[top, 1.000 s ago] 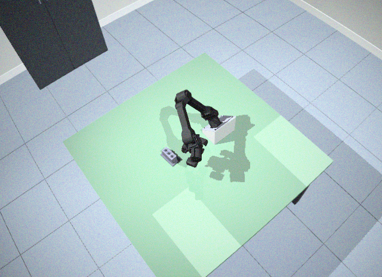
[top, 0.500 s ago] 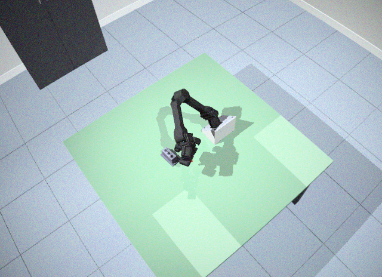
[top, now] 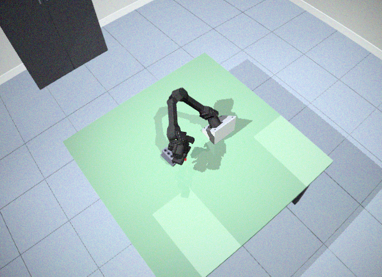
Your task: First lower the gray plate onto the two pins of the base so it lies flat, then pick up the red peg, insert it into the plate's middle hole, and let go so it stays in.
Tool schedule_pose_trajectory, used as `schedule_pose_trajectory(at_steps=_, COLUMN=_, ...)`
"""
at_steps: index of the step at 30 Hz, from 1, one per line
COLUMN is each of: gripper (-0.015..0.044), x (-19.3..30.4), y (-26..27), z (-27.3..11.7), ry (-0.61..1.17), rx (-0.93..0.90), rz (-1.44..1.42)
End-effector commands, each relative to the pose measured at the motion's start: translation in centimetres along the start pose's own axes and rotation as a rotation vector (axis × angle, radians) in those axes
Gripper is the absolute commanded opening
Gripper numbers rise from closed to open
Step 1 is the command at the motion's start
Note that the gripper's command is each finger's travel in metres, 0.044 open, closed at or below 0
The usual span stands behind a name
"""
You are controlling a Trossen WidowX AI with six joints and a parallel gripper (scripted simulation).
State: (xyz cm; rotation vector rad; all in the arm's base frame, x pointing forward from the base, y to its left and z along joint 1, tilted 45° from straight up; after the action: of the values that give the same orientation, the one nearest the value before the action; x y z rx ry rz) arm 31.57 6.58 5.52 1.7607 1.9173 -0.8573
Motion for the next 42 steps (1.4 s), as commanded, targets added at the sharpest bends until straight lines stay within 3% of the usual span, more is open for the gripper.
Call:
schedule_pose_trajectory(at_steps=1, gripper=0.0, x=-1.3, y=0.4, z=-0.4, ry=0.001, rx=-0.013, rz=0.009)
schedule_pose_trajectory(at_steps=42, gripper=0.0, x=-11.8, y=1.4, z=-0.4, ry=-0.033, rx=-0.008, rz=0.02)
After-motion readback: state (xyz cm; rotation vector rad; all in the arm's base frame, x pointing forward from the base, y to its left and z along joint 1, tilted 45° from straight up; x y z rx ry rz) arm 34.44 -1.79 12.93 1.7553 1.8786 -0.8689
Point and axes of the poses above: the point midway between the two fingers, 35 mm back from their tips, its own z axis out along the fingers, its own y axis across the jaws, x = y × z, the point moved 8 cm from there along -z, back along the fingers, and after that the axes turned 12 degrees about z, right-handed, at the moved point
